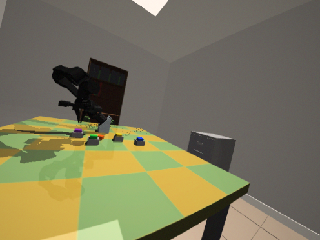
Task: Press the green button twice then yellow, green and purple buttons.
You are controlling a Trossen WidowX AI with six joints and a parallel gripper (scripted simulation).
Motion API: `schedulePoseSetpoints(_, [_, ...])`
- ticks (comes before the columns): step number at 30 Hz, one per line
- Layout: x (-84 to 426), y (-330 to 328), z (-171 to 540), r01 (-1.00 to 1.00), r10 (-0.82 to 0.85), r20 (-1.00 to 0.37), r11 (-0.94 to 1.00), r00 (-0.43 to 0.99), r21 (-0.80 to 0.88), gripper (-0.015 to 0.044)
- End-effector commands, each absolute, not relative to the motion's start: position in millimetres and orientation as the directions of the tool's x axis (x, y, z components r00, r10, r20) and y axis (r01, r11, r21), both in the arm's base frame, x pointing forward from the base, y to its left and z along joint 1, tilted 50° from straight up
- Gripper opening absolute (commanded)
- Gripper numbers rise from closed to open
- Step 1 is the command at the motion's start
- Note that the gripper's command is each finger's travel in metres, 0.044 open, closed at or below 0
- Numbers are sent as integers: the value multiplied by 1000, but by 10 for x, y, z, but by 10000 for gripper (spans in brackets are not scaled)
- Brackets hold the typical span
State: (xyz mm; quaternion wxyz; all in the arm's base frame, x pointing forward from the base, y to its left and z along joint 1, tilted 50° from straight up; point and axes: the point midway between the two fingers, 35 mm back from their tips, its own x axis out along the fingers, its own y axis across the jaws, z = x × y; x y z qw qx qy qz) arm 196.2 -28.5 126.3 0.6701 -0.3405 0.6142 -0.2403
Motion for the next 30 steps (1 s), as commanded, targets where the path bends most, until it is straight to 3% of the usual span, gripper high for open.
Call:
schedulePoseSetpoints(1, [1965,-352,1212,-99,-748,-651,643,130,-759,20])
schedulePoseSetpoints(30, [2008,-601,1001,-98,-749,-650,642,131,-760,20])
